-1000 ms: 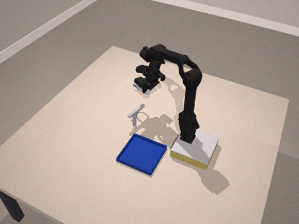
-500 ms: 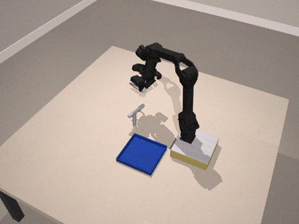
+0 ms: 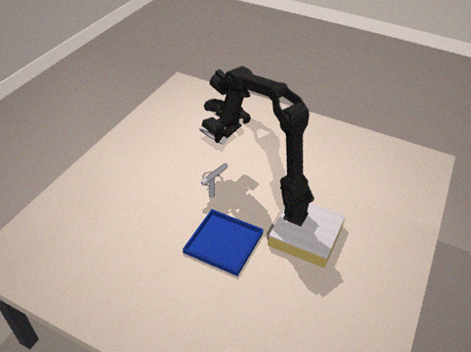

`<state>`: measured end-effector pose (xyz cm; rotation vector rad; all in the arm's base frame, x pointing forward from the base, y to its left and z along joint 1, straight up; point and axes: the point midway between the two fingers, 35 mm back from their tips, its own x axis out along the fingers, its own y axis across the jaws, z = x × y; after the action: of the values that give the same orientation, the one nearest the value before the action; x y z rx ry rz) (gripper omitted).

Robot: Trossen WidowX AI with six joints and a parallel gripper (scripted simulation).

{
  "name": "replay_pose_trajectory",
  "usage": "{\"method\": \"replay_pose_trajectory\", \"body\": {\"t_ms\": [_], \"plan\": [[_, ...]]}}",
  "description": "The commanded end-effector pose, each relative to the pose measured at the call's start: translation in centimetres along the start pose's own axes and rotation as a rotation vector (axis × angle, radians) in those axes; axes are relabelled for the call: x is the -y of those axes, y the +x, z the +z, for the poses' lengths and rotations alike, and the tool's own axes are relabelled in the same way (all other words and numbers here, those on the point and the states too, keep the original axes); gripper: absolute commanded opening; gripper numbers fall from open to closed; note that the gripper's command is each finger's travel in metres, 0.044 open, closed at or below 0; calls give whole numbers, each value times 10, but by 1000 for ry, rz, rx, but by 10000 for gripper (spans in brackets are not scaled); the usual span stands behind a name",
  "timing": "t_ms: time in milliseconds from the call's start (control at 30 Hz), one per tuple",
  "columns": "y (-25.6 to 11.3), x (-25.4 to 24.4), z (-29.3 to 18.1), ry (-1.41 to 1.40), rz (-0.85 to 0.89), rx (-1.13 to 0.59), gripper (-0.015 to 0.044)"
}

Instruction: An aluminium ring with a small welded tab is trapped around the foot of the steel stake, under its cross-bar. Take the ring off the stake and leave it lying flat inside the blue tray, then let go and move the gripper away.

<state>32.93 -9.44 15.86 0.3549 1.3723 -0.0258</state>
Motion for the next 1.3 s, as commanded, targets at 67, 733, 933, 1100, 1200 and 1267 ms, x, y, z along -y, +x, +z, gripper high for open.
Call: {"method": "replay_pose_trajectory", "body": {"t_ms": [67, 733, 933, 1100, 1200, 1267], "plan": [[-3, -6, -6, -115, -17, 35, 0], [-6, -25, -34, -551, -95, 158, 0], [-6, -29, -42, -681, -126, 192, 0], [-5, -33, -50, -788, -154, 220, 0], [-4, -35, -54, -852, -172, 236, 0], [-4, -36, -57, -894, -185, 247, 0]]}}
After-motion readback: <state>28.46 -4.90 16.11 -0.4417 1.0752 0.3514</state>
